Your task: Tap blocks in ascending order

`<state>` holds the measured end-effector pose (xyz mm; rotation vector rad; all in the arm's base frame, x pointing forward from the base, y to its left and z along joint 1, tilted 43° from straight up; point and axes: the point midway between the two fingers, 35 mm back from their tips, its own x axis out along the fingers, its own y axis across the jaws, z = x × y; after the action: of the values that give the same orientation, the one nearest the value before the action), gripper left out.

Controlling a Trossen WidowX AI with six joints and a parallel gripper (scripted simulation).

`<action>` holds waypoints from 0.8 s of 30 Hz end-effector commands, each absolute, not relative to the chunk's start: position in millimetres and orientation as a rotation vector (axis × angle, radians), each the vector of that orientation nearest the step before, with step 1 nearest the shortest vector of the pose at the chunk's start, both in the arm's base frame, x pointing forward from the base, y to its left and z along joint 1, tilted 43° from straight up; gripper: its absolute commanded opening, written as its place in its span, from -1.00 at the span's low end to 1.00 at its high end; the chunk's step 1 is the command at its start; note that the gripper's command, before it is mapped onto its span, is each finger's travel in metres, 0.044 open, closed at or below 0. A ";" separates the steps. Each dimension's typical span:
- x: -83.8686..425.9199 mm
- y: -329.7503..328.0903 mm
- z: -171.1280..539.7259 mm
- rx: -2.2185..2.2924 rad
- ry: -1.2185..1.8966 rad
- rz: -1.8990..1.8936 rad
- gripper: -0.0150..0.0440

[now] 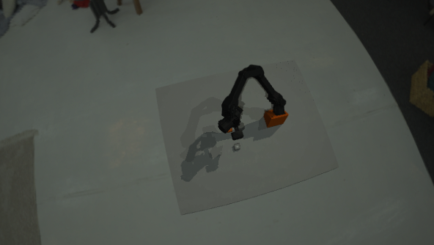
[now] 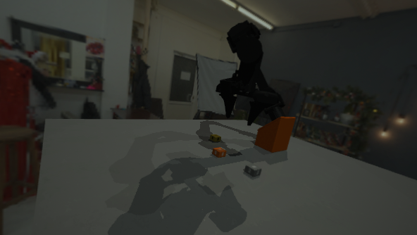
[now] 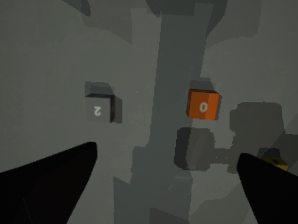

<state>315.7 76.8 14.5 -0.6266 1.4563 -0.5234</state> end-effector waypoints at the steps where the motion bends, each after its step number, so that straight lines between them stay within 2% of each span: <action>1: 310.8 43.8 39.5 -0.628 1.457 -0.534 0.86; 7: 310.3 41.8 41.1 -0.628 1.457 -0.534 0.86; 13: 314.7 -11.2 -15.7 -0.630 1.456 -0.536 0.33; 21: 314.4 -13.6 -17.9 -0.630 1.456 -0.537 -0.38; 24: 314.4 -13.6 -17.9 -0.630 1.456 -0.537 -0.42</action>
<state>314.4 -12.8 -17.6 -0.6244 1.4560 -0.5380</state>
